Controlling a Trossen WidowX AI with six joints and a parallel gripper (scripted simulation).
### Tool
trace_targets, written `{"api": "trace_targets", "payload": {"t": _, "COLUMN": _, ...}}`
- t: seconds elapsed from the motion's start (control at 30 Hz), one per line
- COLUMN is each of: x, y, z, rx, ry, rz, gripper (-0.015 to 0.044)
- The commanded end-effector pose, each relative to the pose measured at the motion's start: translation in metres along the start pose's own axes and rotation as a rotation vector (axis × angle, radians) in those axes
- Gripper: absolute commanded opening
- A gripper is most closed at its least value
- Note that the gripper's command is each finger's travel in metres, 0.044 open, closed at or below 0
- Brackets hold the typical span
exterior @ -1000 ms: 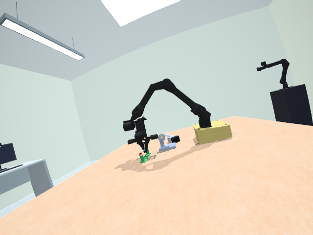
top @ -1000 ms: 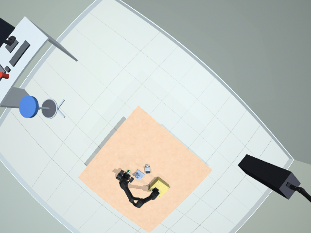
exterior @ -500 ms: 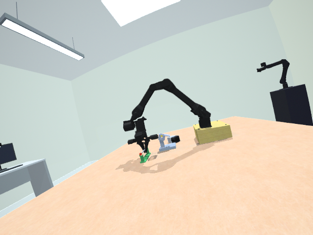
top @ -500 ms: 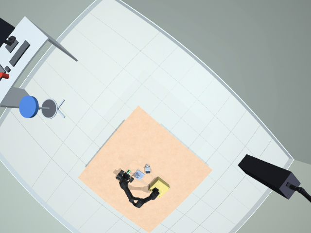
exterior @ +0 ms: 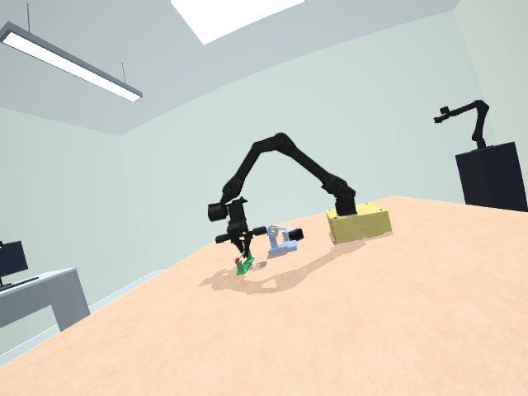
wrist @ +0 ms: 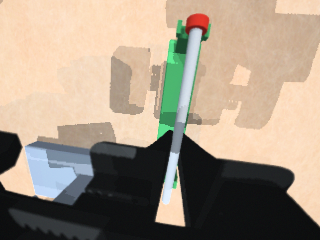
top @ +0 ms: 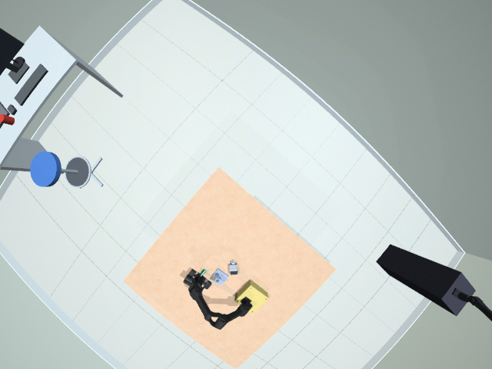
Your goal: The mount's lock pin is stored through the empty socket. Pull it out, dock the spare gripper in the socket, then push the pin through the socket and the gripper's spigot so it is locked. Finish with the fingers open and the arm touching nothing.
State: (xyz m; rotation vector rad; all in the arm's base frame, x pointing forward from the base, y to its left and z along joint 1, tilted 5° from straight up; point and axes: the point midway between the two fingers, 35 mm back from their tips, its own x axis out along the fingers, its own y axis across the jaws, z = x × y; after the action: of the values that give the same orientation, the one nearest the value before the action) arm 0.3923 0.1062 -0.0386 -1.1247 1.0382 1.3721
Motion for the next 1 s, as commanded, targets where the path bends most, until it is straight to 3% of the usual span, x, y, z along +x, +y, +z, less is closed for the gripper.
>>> {"api": "trace_targets", "payload": {"t": 0.0, "x": 0.004, "y": 0.001, "z": -0.001, "rx": 0.002, "ry": 0.001, "rz": 0.008, "gripper": 0.0}}
{"api": "trace_targets", "payload": {"t": 0.27, "x": 0.0, "y": 0.0, "z": 0.0, "rx": 0.0, "ry": 0.0, "rz": 0.0, "gripper": 0.0}}
{"api": "trace_targets", "payload": {"t": 0.8, "x": -0.012, "y": 0.0, "z": 0.002, "rx": 0.0, "ry": 0.0, "rz": 0.001, "gripper": 0.042}}
{"api": "trace_targets", "payload": {"t": 0.97, "x": -0.022, "y": 0.001, "z": 0.003, "rx": 0.003, "ry": 0.001, "rz": 0.008, "gripper": 0.044}}
